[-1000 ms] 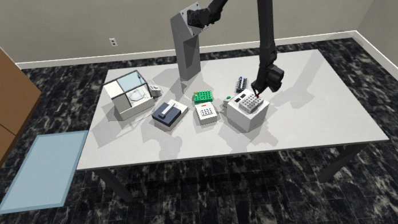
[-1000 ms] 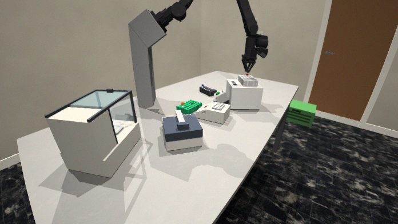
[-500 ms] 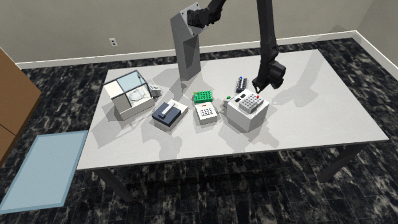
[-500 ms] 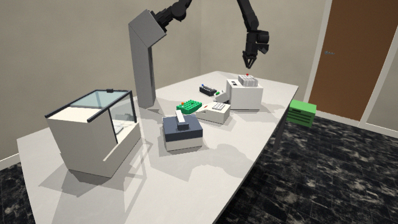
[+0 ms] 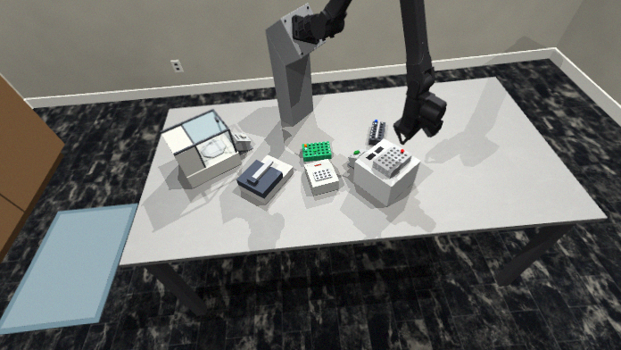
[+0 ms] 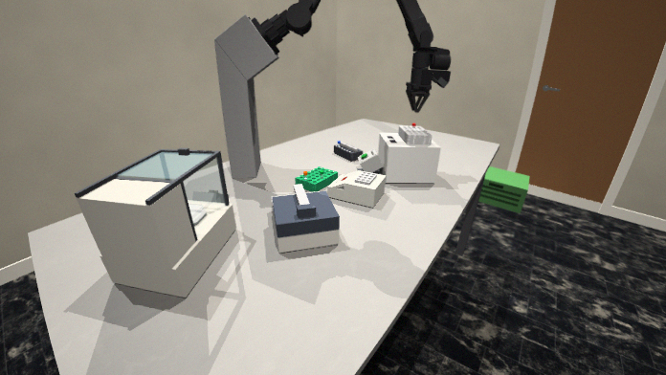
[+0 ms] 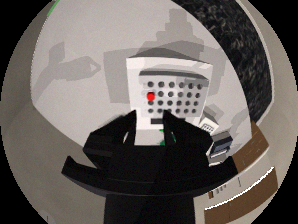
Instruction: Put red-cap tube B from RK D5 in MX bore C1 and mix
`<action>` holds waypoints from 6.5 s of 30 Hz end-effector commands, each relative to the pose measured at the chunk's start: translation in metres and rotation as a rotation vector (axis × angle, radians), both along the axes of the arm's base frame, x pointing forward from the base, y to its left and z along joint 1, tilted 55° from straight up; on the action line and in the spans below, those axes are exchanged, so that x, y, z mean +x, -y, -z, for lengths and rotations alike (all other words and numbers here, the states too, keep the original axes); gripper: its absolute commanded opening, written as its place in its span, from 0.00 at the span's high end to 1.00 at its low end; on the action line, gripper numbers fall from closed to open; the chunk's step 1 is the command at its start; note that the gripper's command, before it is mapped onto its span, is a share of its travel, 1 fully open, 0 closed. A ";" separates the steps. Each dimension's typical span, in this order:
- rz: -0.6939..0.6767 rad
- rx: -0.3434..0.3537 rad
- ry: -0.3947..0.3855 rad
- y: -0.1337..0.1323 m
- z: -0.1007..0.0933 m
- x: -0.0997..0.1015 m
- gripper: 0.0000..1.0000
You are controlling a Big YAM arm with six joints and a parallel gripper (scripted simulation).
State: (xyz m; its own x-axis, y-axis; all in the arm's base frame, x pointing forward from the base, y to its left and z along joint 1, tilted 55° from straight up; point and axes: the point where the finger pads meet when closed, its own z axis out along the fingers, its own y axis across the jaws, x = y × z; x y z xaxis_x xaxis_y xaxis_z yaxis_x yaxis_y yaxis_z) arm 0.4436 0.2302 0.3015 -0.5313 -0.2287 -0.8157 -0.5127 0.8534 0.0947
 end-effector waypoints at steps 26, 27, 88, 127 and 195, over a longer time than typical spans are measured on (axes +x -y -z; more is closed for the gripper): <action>0.001 0.010 0.026 0.001 -0.014 0.003 0.64; 0.001 0.010 0.026 0.001 -0.014 0.003 0.64; 0.081 0.097 -0.060 0.049 0.199 -0.025 1.00; 0.081 0.097 -0.060 0.049 0.199 -0.025 1.00; 0.042 0.270 0.441 0.043 0.245 -0.034 1.00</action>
